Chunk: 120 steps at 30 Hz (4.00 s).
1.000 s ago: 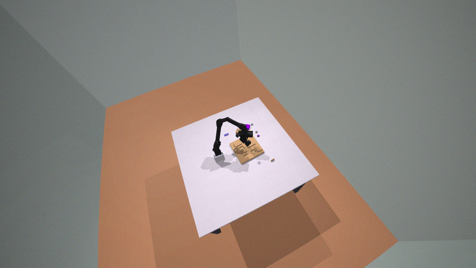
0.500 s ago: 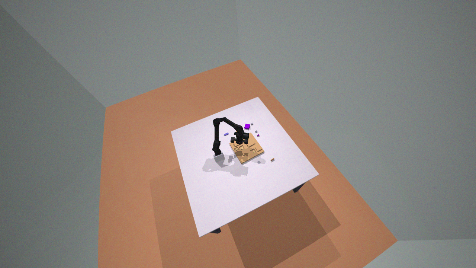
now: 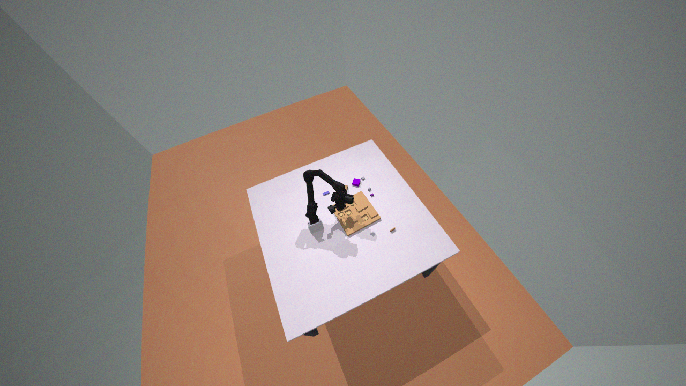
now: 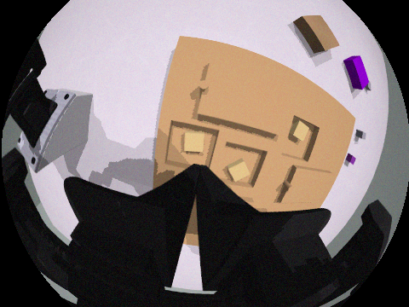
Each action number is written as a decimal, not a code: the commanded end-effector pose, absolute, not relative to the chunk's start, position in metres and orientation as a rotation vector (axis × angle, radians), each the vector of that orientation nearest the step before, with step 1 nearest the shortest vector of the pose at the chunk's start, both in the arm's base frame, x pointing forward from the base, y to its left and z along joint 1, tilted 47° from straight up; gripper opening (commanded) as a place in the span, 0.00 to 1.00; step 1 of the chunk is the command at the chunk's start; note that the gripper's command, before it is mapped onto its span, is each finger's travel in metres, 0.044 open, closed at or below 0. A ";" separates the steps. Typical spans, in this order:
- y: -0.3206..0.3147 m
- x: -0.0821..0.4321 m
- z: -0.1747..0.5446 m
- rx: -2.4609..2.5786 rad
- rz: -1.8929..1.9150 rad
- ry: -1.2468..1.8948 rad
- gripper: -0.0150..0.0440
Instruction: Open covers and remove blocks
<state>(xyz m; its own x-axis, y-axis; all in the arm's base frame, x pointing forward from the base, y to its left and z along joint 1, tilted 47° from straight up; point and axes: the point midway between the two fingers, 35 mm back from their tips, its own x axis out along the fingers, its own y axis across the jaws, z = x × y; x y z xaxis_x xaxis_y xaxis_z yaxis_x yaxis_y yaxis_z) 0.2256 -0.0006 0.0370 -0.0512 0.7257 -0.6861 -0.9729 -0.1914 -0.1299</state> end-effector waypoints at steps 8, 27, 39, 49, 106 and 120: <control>0.001 0.221 0.033 -0.824 1.637 0.381 0.25; 0.036 0.216 0.000 -0.822 1.638 0.379 0.25; 0.043 0.216 -0.005 -0.822 1.638 0.379 0.25; 0.041 0.215 -0.010 -0.822 1.638 0.379 0.25; 0.032 0.217 -0.004 0.650 0.617 1.534 0.25; 0.031 0.217 -0.001 0.736 0.533 1.580 0.25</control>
